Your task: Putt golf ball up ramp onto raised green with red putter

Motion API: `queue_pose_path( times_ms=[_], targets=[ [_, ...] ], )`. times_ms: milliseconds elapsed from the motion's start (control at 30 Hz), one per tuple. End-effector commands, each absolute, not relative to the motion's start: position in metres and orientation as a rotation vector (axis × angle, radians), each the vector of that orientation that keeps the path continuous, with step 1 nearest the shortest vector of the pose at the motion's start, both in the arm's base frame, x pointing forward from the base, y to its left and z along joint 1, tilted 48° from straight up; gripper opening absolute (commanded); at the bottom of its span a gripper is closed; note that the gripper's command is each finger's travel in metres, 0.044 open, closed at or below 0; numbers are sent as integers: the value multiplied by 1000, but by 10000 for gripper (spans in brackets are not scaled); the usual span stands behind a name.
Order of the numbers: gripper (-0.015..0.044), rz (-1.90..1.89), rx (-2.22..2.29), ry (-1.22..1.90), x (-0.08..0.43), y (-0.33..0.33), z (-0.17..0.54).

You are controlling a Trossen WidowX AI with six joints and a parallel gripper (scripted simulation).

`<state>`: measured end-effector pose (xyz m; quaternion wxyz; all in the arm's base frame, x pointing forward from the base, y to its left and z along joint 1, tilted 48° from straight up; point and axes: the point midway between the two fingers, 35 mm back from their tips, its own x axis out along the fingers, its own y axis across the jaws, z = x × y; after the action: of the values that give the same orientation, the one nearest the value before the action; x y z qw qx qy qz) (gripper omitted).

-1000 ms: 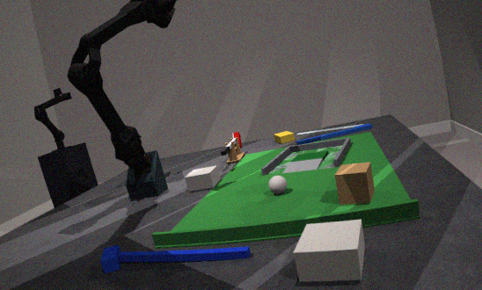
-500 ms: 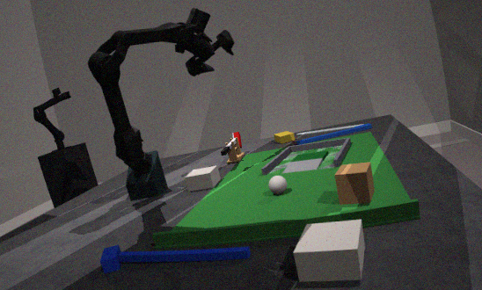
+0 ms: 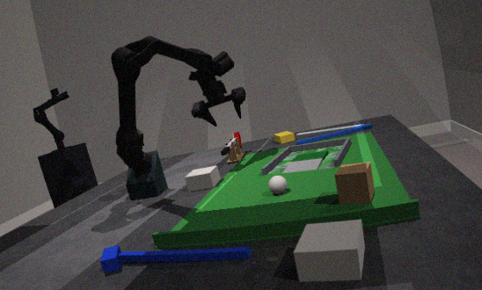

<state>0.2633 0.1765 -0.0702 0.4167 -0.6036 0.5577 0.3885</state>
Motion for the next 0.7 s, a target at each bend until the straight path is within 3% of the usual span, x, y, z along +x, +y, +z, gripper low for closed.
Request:
queue_pose_path(
  times_ms=[0, 667],
  targets=[
    [440, 931, -1587, 1591, 242, 132, -84],
    [440, 920, -1605, 1631, 239, 86, -117]
  ],
)
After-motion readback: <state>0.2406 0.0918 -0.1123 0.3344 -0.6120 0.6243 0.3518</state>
